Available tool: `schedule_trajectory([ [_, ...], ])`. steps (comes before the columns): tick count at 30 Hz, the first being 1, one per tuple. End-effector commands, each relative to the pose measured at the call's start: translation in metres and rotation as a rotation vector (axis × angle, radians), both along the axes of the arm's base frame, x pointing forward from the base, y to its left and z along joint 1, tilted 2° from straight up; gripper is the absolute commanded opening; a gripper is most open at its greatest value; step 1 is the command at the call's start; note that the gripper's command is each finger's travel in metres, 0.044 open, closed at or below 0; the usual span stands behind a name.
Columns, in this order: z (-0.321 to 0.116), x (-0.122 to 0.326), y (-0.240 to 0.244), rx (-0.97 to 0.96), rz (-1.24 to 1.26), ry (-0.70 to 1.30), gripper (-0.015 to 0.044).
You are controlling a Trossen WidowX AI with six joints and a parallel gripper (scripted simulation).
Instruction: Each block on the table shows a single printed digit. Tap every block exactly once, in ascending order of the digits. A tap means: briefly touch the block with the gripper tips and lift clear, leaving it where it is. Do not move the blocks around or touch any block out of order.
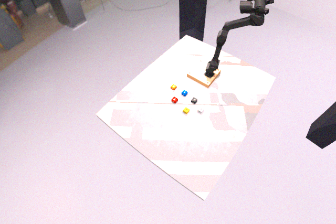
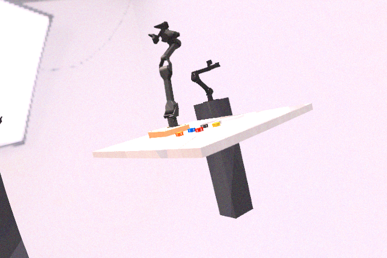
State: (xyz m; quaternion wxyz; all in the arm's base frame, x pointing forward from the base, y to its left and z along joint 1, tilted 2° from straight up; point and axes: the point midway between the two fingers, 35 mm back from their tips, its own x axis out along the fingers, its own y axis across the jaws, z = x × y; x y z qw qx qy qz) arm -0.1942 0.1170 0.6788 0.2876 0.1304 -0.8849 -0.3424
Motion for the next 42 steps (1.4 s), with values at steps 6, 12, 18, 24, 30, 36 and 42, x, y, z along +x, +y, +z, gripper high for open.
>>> schedule_trajectory([
  [6,0.003,0.029,0.091,-0.428,-0.140,-0.021,0.0400],
  [12,-0.005,0.081,0.166,-0.795,-0.256,0.057,0.0400],
  [18,-0.026,0.156,0.229,-1.146,-0.356,0.230,0.0400],
  [24,-0.055,0.241,0.267,-1.428,-0.421,0.465,0.0400],
  [30,-0.093,0.330,0.280,-1.651,-0.452,0.754,0.0400],
  [36,-0.137,0.416,0.269,-1.813,-0.453,1.084,0.0400],
  [42,-0.187,0.494,0.238,-1.909,-0.419,1.444,0.0400],
])
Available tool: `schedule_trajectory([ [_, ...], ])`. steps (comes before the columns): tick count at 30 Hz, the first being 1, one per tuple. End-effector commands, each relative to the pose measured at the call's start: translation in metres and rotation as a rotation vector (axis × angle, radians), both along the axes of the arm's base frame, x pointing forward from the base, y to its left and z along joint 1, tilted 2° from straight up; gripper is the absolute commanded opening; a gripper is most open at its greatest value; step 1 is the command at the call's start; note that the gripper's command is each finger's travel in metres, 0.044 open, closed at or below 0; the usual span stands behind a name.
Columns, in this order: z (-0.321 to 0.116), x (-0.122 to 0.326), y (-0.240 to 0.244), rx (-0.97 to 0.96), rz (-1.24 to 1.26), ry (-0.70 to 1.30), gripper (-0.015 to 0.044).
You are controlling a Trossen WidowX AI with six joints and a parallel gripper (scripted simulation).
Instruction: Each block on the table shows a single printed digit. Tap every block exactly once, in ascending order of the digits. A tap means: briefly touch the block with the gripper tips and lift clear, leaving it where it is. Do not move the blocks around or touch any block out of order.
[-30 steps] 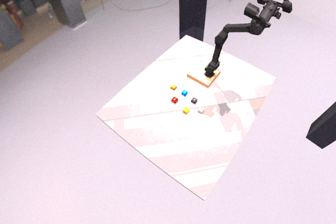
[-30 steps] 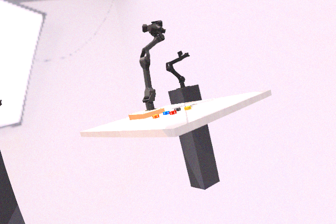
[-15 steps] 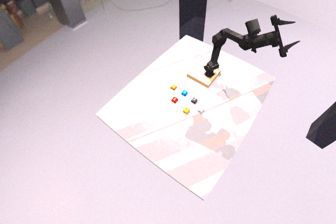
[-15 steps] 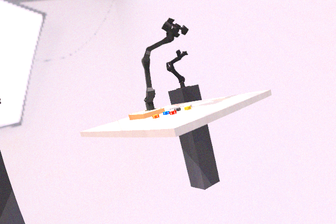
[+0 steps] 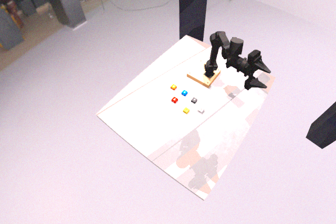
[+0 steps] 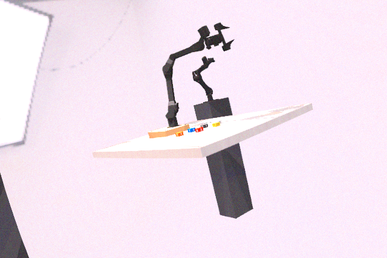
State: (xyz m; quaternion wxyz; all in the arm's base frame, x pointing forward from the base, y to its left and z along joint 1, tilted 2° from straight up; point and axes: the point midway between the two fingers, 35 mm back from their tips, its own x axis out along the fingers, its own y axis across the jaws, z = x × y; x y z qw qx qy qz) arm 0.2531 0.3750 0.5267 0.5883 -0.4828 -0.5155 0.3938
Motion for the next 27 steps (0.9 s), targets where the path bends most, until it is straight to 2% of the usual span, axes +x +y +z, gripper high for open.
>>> schedule_trajectory([
  [1,-0.044,0.058,-0.027,-0.087,-0.156,0.205,0.0400],
  [8,-0.106,0.128,-0.091,-0.167,-0.405,0.508,0.0400],
  [15,-0.171,0.173,-0.174,-0.201,-0.665,0.818,0.0400],
  [21,-0.225,0.186,-0.254,-0.194,-0.897,1.092,0.0400],
  [27,-0.278,0.175,-0.336,-0.156,-1.134,1.377,0.0400],
])
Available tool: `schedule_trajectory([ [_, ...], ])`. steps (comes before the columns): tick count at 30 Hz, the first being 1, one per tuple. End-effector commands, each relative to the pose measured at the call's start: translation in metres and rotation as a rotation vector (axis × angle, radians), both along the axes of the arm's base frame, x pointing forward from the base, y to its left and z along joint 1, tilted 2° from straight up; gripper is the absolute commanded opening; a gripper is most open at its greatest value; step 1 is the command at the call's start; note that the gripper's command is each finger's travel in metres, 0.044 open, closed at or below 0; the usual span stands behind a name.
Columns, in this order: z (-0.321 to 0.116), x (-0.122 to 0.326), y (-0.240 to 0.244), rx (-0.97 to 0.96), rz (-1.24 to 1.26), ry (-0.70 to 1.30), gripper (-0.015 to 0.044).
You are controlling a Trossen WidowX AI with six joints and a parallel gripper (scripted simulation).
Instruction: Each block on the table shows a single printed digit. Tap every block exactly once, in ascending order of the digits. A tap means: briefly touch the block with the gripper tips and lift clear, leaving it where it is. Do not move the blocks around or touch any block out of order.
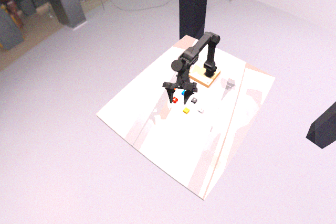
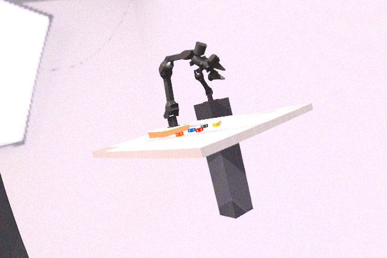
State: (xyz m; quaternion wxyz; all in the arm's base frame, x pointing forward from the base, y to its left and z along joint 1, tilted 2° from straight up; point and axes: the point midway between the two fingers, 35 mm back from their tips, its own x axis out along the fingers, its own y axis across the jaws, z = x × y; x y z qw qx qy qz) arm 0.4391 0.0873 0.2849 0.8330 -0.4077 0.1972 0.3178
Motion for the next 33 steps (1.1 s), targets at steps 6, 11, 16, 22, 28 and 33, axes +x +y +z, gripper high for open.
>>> schedule_trajectory([
  [6,-0.084,-0.048,-0.125,0.033,-0.459,0.418,0.0400],
  [11,-0.118,-0.098,-0.181,0.070,-0.717,0.642,0.0400],
  [16,-0.144,-0.165,-0.222,0.120,-0.984,0.884,0.0400],
  [22,-0.148,-0.180,-0.229,0.132,-1.042,0.938,0.0400],
  [28,-0.148,-0.180,-0.229,0.132,-1.042,0.938,0.0400],
  [33,-0.148,-0.180,-0.229,0.132,-1.042,0.938,0.0400],
])
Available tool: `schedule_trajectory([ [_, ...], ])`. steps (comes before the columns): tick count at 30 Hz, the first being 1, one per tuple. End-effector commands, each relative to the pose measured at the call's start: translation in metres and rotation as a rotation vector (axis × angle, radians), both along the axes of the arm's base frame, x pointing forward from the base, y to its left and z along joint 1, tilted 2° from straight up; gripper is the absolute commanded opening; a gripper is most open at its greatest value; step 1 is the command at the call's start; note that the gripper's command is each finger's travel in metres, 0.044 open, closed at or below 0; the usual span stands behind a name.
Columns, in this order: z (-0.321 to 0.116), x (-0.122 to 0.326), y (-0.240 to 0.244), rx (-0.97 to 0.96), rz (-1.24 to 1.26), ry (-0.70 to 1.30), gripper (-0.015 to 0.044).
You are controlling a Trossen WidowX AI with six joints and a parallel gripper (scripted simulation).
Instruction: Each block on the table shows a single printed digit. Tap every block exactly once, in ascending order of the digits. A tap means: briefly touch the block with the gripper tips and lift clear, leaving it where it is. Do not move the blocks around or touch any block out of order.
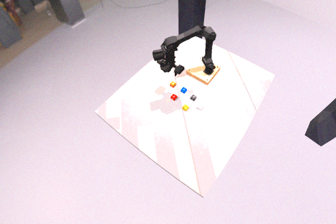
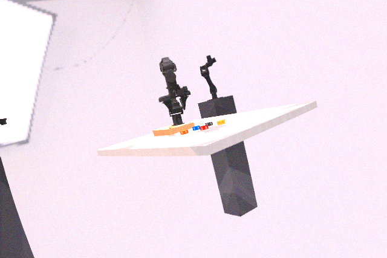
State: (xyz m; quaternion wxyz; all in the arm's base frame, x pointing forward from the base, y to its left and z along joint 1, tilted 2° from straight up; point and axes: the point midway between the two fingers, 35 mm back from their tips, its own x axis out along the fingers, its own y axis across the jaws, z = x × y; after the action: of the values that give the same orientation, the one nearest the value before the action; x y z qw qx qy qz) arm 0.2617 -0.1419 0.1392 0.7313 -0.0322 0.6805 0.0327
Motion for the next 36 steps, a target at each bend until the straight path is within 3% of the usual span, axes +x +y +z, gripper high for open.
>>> schedule_trajectory([
  [1,-0.003,-0.003,0.000,0.003,-0.007,0.013,0.0400],
  [13,-0.002,-0.003,0.003,0.003,-0.007,0.014,0.0400],
  [21,-0.003,-0.022,0.096,0.012,-0.007,0.015,0.0400],
  [36,-0.003,-0.023,0.098,0.012,-0.007,0.015,0.0400],
])
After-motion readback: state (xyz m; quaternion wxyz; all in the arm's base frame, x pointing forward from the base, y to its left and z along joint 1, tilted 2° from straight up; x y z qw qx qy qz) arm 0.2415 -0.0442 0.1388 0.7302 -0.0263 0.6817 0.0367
